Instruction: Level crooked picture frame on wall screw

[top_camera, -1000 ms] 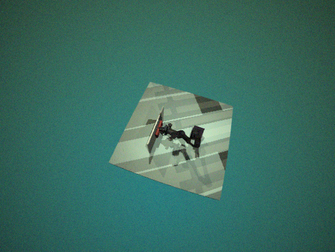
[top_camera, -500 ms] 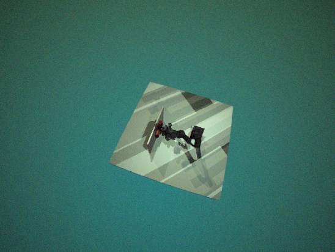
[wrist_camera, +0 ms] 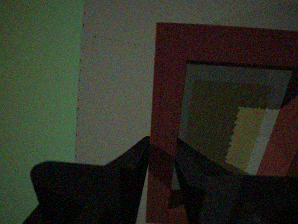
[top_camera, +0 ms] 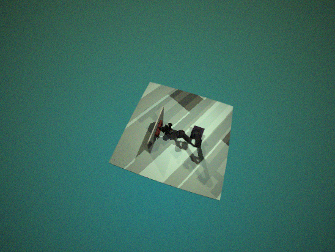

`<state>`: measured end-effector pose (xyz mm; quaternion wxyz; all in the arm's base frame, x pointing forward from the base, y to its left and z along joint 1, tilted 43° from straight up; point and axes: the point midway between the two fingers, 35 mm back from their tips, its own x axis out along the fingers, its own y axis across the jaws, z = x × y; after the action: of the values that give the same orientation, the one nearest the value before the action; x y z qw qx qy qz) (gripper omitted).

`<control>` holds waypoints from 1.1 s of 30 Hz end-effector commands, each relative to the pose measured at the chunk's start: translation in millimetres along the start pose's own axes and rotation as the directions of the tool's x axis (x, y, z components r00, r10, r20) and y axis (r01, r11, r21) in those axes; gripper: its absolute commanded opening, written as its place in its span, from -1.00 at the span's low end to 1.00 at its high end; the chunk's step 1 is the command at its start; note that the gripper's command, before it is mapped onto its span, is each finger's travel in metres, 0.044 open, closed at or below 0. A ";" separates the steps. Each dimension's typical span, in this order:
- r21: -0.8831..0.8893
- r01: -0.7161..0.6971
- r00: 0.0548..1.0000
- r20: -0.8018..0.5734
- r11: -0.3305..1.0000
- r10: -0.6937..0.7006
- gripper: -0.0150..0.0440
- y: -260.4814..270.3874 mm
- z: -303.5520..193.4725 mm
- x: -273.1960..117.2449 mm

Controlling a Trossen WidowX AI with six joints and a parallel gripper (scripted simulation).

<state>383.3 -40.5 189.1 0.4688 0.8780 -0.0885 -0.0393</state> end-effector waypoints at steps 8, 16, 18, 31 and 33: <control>0.007 -0.020 1.000 -0.001 1.000 0.020 -0.49 5.9 -0.4 0.4; 0.007 -0.020 1.000 -0.001 1.000 0.020 -0.49 5.4 -0.2 0.4; 0.007 -0.020 1.000 -0.001 1.000 0.020 -0.49 5.2 0.0 0.4; 0.007 -0.020 1.000 -0.001 1.000 0.020 -0.49 4.8 1.2 0.4; 0.007 -0.020 1.000 -0.001 1.000 0.020 -0.49 4.7 1.6 0.4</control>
<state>383.5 -41.8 190.9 0.4685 0.8779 -0.0921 -0.0358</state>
